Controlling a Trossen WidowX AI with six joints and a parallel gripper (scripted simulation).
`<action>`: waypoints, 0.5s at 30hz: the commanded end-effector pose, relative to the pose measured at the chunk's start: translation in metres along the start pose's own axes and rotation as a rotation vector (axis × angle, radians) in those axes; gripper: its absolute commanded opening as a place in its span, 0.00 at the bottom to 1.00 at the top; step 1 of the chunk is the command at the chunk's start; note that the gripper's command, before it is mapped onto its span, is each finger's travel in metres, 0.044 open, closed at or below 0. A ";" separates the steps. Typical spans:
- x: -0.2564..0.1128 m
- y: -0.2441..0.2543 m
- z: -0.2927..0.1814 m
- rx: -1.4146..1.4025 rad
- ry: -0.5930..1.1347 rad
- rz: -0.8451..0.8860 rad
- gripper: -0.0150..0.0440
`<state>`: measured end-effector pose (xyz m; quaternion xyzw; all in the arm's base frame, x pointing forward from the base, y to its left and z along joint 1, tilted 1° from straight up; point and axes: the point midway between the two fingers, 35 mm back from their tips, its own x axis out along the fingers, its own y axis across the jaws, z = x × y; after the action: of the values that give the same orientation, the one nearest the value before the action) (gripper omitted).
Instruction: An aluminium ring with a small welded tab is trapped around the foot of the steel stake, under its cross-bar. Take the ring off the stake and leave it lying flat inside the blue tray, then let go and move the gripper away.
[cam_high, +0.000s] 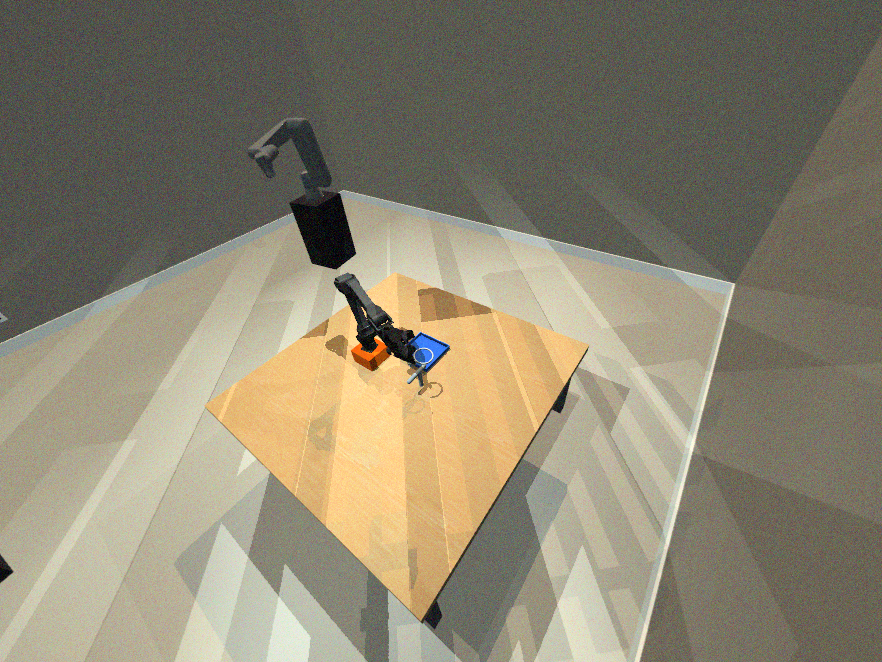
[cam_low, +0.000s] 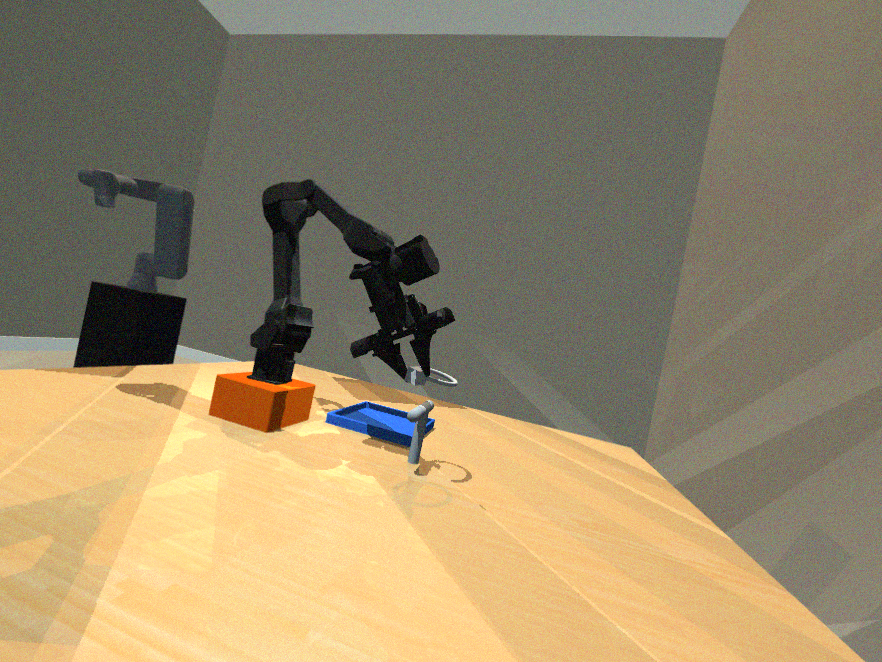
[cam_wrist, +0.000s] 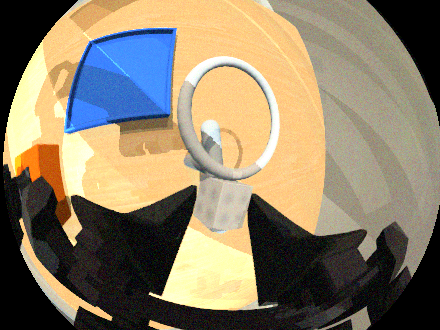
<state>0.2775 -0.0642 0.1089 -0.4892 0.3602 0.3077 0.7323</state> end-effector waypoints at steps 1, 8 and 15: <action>0.004 0.003 0.003 0.086 0.031 0.044 0.25; 0.008 0.010 0.009 0.213 0.090 0.100 0.25; 0.012 0.016 0.014 0.332 0.161 0.143 0.25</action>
<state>0.2741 -0.0472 0.0972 -0.3808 0.4712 0.2699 0.7485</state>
